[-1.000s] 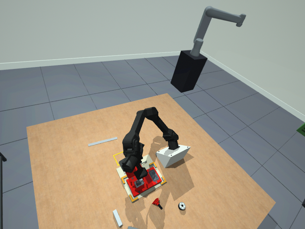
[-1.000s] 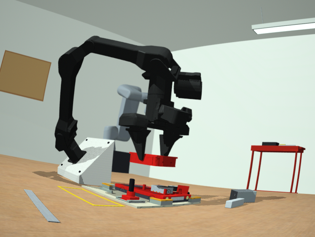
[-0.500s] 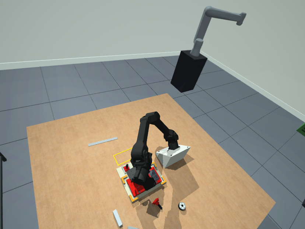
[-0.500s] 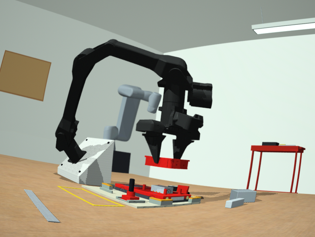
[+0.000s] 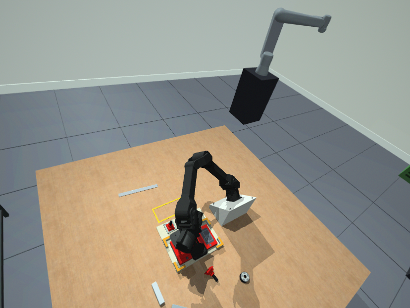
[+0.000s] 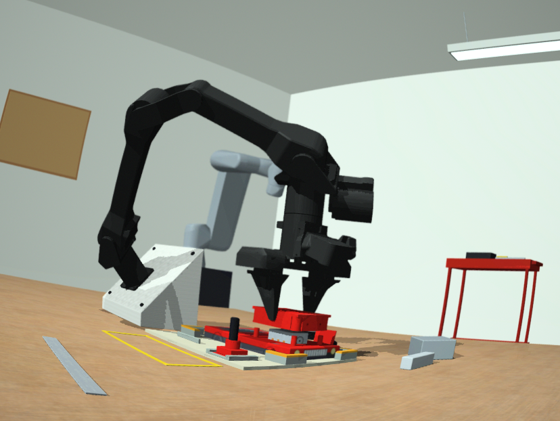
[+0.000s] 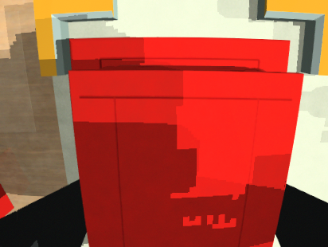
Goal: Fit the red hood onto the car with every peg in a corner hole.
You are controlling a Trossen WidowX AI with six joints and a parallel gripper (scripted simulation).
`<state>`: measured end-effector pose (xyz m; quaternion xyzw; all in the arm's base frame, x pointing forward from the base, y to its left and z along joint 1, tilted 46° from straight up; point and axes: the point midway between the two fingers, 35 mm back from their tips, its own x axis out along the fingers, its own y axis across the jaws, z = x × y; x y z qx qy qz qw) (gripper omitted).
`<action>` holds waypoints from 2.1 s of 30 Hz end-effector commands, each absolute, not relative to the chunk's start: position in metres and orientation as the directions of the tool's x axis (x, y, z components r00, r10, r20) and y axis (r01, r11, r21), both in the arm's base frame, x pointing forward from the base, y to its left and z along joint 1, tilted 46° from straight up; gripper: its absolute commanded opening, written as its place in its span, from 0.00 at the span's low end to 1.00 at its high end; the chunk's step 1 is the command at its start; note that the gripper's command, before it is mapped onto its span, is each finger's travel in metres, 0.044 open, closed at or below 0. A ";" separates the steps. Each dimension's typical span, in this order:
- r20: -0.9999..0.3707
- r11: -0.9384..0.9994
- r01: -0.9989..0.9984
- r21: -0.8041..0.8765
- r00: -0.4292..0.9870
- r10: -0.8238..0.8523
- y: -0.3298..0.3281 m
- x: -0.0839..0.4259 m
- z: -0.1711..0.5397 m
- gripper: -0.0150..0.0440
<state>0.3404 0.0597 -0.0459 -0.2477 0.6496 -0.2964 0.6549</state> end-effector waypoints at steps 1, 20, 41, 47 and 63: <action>-0.702 0.701 0.061 -0.711 -0.011 -0.712 0.060 0.340 -0.047 0.25; -0.701 0.699 0.060 -0.712 -0.013 -0.713 0.059 0.339 -0.048 0.25; -0.701 0.699 0.060 -0.712 -0.013 -0.713 0.055 0.340 -0.051 0.25; -0.701 0.699 0.060 -0.712 -0.013 -0.713 0.053 0.340 -0.053 0.25; -0.701 0.699 0.060 -0.713 -0.013 -0.713 0.048 0.340 -0.058 0.25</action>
